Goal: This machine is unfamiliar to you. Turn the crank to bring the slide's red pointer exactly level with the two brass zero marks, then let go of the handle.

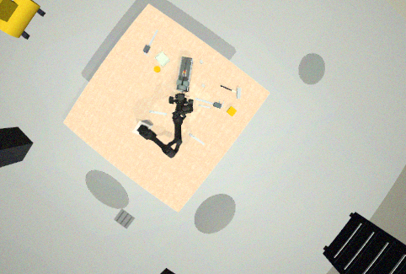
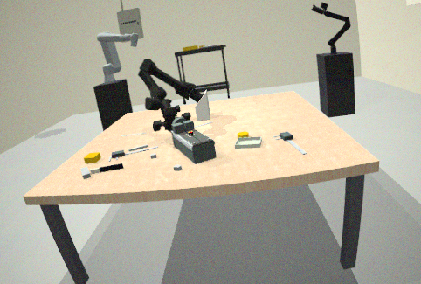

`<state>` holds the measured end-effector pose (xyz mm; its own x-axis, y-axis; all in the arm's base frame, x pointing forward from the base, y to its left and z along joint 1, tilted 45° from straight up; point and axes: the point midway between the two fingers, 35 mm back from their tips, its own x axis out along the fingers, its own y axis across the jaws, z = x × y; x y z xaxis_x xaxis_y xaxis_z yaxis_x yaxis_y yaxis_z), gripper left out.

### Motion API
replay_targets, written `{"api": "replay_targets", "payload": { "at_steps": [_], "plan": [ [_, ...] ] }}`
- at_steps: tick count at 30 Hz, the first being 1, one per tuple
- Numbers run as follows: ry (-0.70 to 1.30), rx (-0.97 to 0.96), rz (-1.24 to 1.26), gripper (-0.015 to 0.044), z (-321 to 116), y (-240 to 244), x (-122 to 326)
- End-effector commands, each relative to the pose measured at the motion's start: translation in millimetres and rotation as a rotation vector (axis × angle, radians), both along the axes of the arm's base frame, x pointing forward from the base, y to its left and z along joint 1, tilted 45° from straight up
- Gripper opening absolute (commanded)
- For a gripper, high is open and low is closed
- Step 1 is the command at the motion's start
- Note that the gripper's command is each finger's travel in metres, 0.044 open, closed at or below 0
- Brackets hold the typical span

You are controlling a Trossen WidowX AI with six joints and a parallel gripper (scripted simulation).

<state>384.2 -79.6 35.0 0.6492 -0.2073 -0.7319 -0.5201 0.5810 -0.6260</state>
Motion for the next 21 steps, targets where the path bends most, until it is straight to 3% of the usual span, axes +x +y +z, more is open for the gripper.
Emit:
{"api": "replay_targets", "payload": {
  "at_steps": [1, 10, 21],
  "plan": [
    [-0.022, -0.010, -0.004, 0.0000, 7.5, -3.5, 4.2],
    [0.000, 0.000, 0.000, 0.0000, 0.0, 0.0, 0.0],
    [0.000, 0.000, 0.000, 0.0289, 0.0, 0.0, 0.0]
  ]
}}
